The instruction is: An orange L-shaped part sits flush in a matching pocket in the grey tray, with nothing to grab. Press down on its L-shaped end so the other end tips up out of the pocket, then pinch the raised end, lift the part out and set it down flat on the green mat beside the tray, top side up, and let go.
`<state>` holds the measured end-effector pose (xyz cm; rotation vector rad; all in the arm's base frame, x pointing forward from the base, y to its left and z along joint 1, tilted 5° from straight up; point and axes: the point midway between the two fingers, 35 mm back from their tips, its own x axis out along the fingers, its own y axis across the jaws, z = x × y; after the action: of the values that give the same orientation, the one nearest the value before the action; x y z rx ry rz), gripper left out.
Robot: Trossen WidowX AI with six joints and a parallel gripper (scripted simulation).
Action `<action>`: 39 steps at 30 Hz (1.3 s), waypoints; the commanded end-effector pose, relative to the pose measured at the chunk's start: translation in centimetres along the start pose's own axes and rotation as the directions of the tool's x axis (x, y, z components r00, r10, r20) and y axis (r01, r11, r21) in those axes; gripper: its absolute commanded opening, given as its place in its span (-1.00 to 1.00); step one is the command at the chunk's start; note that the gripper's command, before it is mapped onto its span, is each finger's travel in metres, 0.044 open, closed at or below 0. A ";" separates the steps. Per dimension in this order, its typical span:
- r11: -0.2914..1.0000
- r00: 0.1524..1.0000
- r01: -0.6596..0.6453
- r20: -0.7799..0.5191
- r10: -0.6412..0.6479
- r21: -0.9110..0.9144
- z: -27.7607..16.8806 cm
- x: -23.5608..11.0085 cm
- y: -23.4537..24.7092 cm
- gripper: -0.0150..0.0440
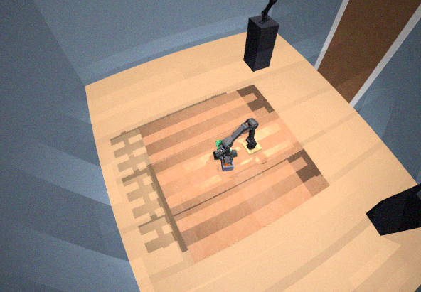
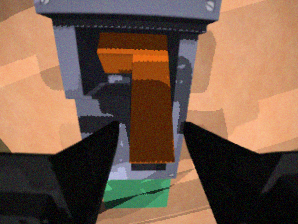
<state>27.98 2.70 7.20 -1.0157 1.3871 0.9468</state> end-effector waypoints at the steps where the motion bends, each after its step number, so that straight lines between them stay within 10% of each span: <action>1: 1.000 1.000 0.001 0.000 -0.001 0.000 0.0 -0.1 0.0 0.19; 17: 1.000 1.000 0.001 0.000 -0.001 0.000 0.0 -0.1 0.0 -0.49; 39: 1.000 1.000 -0.001 -0.006 0.001 -0.004 -0.1 -2.6 0.0 -0.49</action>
<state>27.78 2.81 9.22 -1.0167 1.3950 0.9563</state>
